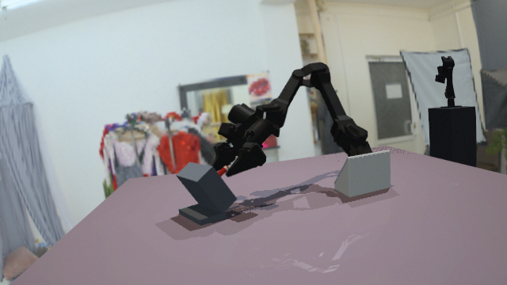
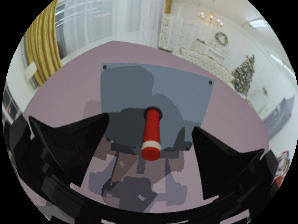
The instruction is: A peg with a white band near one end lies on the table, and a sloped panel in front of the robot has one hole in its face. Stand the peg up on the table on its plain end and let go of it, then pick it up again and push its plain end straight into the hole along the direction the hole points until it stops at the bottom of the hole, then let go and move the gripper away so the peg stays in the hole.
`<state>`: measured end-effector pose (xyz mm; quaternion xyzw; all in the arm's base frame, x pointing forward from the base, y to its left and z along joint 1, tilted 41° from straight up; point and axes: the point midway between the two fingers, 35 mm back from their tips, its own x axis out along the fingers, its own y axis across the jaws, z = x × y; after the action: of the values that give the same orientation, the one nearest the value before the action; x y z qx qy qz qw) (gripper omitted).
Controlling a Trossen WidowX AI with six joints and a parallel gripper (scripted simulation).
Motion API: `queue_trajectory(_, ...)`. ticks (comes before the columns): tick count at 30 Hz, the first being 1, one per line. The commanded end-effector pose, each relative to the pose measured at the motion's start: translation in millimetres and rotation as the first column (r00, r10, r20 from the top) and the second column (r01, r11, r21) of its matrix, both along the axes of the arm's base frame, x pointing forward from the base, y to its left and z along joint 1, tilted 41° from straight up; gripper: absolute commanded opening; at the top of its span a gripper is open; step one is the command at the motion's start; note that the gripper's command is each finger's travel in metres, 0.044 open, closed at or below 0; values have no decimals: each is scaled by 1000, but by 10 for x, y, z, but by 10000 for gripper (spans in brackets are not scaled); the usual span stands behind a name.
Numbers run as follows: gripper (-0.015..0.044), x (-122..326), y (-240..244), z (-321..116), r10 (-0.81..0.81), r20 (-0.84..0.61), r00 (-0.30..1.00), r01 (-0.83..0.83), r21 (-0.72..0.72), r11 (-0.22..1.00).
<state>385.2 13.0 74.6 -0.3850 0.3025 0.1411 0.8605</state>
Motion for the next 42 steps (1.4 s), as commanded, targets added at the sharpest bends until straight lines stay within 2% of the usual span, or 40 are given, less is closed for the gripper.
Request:
queue_trajectory(1, 440, -30, 1, 50, 1, 5, 1000, -1, 0, 1000)
queue_trajectory(42, 440, -324, -2, 350, 3, 6, 1000, -3, 0, 1000)
